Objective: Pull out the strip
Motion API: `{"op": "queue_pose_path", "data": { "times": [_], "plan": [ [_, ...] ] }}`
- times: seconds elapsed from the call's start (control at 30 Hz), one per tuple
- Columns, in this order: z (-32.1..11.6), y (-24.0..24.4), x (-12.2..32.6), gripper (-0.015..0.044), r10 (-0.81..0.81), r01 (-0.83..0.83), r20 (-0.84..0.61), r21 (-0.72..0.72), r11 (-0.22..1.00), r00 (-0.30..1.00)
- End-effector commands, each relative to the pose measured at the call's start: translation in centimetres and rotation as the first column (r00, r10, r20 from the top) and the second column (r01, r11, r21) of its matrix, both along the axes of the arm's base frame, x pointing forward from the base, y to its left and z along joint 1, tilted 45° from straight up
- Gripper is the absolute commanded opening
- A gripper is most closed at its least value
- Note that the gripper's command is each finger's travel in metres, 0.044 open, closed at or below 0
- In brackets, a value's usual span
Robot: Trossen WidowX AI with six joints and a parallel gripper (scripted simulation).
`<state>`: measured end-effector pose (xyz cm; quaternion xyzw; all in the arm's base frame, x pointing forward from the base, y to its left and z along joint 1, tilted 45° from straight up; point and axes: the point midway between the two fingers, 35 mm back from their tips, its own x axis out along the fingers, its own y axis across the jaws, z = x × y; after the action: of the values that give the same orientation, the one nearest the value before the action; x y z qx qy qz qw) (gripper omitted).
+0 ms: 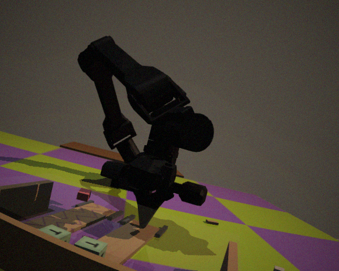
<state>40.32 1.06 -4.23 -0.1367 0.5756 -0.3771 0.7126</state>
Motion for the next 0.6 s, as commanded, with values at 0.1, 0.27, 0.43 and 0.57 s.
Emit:
{"op": "queue_pose_path", "data": {
  "times": [0.1, 0.27, 0.43, 0.57],
  "plan": [
    [-0.6, 0.1, -1.3, 0.0, -0.002, 0.002, -0.011, -0.005, 1.0, 1.0],
    [-0.9, 0.3, -2.0, 0.0, -0.002, 0.002, -0.012, -0.005, 1.0, 1.0],
    [-1.1, 0.4, -2.8, 0.0, -0.002, 0.002, -0.012, -0.004, 1.0, 1.0],
    [-1.3, 0.6, -3.3, 0.0, -0.002, 0.002, -0.012, -0.004, 1.0, 1.0]
  ]
}}
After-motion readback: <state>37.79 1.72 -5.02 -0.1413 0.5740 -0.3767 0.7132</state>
